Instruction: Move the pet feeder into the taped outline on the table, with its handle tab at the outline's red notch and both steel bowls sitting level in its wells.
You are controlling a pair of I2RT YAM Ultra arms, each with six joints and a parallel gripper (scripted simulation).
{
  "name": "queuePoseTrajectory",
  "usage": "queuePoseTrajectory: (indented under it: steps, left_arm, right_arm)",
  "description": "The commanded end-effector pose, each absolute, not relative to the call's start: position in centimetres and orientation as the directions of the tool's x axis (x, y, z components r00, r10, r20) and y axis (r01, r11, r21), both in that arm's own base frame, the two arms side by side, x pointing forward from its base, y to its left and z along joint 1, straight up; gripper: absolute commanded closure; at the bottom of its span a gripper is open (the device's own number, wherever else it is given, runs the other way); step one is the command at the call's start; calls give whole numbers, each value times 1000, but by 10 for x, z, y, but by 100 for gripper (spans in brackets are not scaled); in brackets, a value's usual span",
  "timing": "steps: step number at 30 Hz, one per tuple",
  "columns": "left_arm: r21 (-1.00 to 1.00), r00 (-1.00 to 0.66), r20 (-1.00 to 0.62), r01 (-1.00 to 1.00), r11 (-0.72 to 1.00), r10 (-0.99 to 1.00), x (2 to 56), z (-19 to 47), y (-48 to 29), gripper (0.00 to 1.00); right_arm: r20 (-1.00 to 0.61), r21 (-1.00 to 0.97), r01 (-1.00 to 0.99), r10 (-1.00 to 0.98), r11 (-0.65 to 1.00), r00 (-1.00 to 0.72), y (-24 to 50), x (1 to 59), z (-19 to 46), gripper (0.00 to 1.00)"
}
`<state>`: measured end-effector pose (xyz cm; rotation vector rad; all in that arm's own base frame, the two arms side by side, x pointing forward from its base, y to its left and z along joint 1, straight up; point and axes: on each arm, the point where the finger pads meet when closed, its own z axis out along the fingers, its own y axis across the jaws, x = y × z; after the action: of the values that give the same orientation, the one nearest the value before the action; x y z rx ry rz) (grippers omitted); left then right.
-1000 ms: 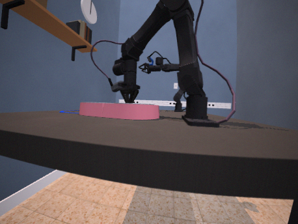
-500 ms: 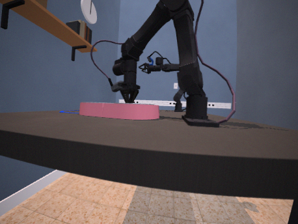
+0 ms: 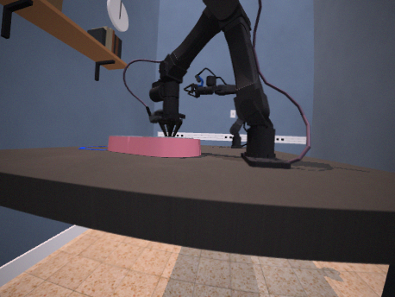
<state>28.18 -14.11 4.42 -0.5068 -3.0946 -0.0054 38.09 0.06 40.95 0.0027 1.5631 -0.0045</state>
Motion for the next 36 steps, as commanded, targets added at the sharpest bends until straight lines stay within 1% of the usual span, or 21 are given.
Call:
queuePoseTrajectory:
  steps: [1, 11, 14, 15, 17, 20, 22, 28, 29, 31, 33, 36]
  left_arm:
    - [6, -892, -31, 450, 893, 450, 299, 48, -156, 84]
    - [8, -802, -27, 596, 803, 596, 311, 47, -170, 84]
    - [9, -823, -48, 567, 824, 567, 315, 47, -172, 84]
    - [8, -786, -28, 617, 787, 617, 314, 47, -172, 84]
    - [10, -756, -27, 653, 757, 653, 316, 47, -175, 84]
    - [15, -725, -43, 687, 726, 687, 325, 47, -181, 84]
    - [9, -701, -15, 712, 702, 713, 322, 46, -179, 84]
    - [13, -626, -24, 779, 627, 779, 333, 46, -186, 84]
    - [21, -654, -48, 755, 656, 755, 339, 46, -189, 84]
    - [21, -654, -48, 755, 656, 755, 339, 46, -189, 84]
    - [12, -587, -21, 810, 587, 810, 337, 46, -189, 84]
    - [15, -550, -26, 835, 550, 835, 345, 46, -190, 84]
  right_arm:
    - [-996, -3, 10, -4, 1000, 86, -1, 373, 440, 0]
    - [-996, -3, 10, -4, 1000, 86, -1, 373, 440, 0]
    - [-996, -3, 10, -4, 1000, 86, -1, 373, 440, 0]
    - [-996, -3, 10, -4, 1000, 86, -1, 373, 440, 0]
    - [-996, -3, 10, -4, 1000, 86, -1, 373, 440, 0]
    - [-996, -3, 10, -4, 1000, 86, -1, 373, 440, 0]
    - [-996, -3, 10, -4, 1000, 86, -1, 373, 440, 0]
    - [-996, -3, 10, -4, 1000, 86, -1, 373, 440, 0]
    - [-996, -3, 10, -4, 1000, 86, -1, 373, 440, 0]
    - [-996, -3, 10, -4, 1000, 86, -1, 373, 440, 0]
    - [-996, -3, 10, -4, 1000, 86, -1, 373, 440, 0]
    - [-996, -3, 10, -4, 1000, 86, -1, 373, 440, 0]
